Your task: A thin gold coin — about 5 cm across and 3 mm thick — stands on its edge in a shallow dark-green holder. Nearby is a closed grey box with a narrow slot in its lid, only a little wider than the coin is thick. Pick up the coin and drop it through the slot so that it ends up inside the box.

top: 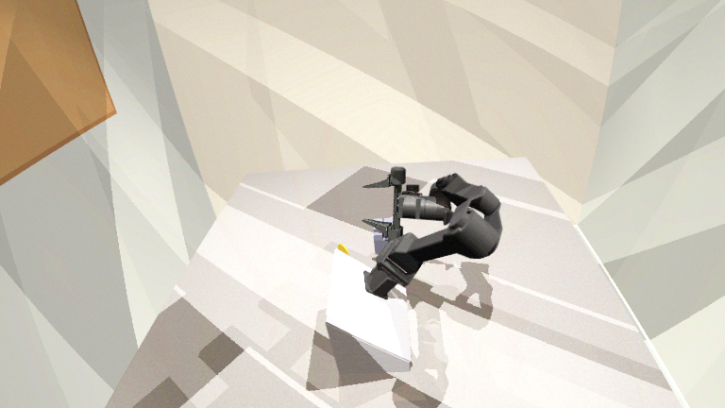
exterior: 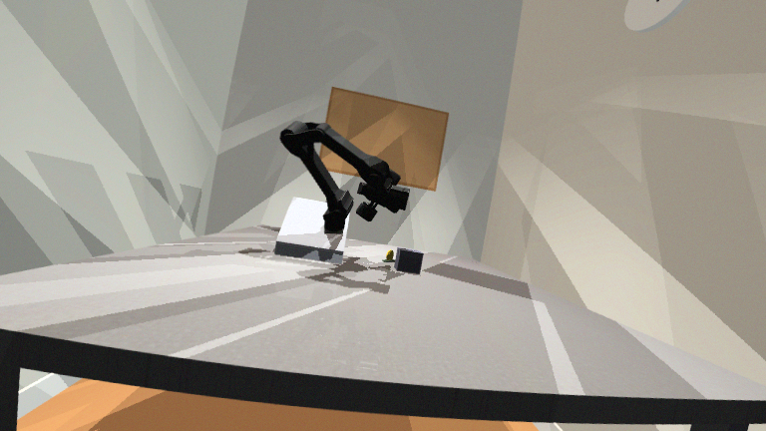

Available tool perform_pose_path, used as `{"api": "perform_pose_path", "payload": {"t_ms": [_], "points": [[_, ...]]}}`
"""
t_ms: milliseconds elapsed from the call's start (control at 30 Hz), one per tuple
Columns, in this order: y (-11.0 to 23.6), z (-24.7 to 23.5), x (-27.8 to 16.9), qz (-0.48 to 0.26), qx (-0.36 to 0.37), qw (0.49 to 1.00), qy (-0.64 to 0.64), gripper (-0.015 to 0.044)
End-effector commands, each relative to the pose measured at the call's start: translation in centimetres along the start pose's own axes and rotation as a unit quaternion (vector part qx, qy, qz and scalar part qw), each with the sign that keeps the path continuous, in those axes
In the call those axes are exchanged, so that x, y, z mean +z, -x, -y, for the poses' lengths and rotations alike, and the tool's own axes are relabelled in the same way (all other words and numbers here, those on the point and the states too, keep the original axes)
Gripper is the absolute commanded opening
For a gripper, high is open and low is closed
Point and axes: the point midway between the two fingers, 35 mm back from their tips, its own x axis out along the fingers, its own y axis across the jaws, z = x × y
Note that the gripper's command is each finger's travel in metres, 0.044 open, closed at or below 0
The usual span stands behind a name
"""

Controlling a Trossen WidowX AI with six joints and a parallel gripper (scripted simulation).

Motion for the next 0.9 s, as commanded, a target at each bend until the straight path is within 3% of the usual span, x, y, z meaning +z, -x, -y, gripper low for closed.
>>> {"api": "perform_pose_path", "payload": {"t_ms": [0, 267, 567, 867], "points": [[0.0, 0.1, 0.0, -0.002, -0.005, 1.0, 0.001, 0.0374], [-2.1, 2.7, 2.6, -0.083, -0.225, 0.967, 0.085, 0.0164], [-6.0, 5.3, 6.5, -0.164, -0.473, 0.829, 0.248, 0.0161], [-12.3, 6.2, 9.8, -0.197, -0.656, 0.583, 0.437, 0.0161]]}}
